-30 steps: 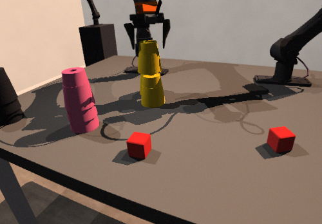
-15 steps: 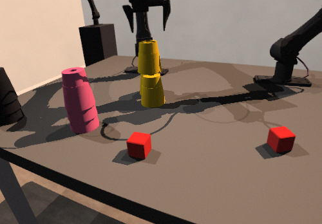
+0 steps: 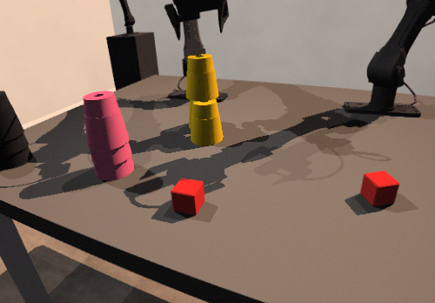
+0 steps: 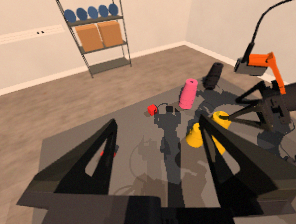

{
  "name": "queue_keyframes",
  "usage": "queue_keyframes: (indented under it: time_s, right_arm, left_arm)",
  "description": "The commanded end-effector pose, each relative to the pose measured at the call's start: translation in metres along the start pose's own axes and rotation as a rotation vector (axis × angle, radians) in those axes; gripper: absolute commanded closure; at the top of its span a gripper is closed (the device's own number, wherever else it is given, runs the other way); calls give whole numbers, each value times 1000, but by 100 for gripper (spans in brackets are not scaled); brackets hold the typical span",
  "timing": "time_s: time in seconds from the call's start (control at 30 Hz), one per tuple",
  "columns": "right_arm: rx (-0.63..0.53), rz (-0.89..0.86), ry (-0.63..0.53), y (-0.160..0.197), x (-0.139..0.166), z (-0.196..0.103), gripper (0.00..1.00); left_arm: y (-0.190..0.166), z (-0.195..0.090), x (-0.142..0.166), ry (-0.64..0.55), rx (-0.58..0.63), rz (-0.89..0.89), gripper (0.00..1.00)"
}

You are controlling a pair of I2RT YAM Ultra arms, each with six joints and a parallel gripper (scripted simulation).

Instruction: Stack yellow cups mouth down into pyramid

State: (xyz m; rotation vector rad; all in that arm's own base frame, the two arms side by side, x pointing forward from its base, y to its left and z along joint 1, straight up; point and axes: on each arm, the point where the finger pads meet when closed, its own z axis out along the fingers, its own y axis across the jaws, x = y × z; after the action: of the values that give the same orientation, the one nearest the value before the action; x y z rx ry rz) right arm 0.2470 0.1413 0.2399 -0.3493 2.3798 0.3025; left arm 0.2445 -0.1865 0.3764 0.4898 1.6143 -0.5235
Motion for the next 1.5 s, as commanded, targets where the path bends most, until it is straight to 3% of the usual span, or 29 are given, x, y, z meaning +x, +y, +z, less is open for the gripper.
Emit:
queue_keyframes:
  time_s: [0.0,0.23,0.37,0.67,1.0,1.13,1.23,1.47]
  right_arm:
    - [-33,33,-105,1,-8,-2,0]
    - [-41,41,-142,-3,3,-2,0]
    - [-41,41,-142,-3,4,-2,0]
    - [-38,41,-130,-4,7,-2,0]
    - [-30,12,-159,-5,0,-3,0]
    - [-7,-38,-318,-15,-43,-23,0]
    - [74,-40,-475,-44,-86,-42,0]
    - [232,-14,-724,-101,-151,-76,0]
  left_arm:
    - [42,15,-40,-101,-122,14,0]
    - [155,15,-52,-130,-432,32,0]
    - [195,6,-54,-134,-541,38,0]
    - [231,-5,-53,-129,-635,34,0]
    - [232,-6,-49,-115,-639,28,0]
    - [232,-6,-49,-115,-639,28,0]
    - [230,-6,-47,-115,-638,25,0]
    - [230,-6,-47,-115,-638,25,0]
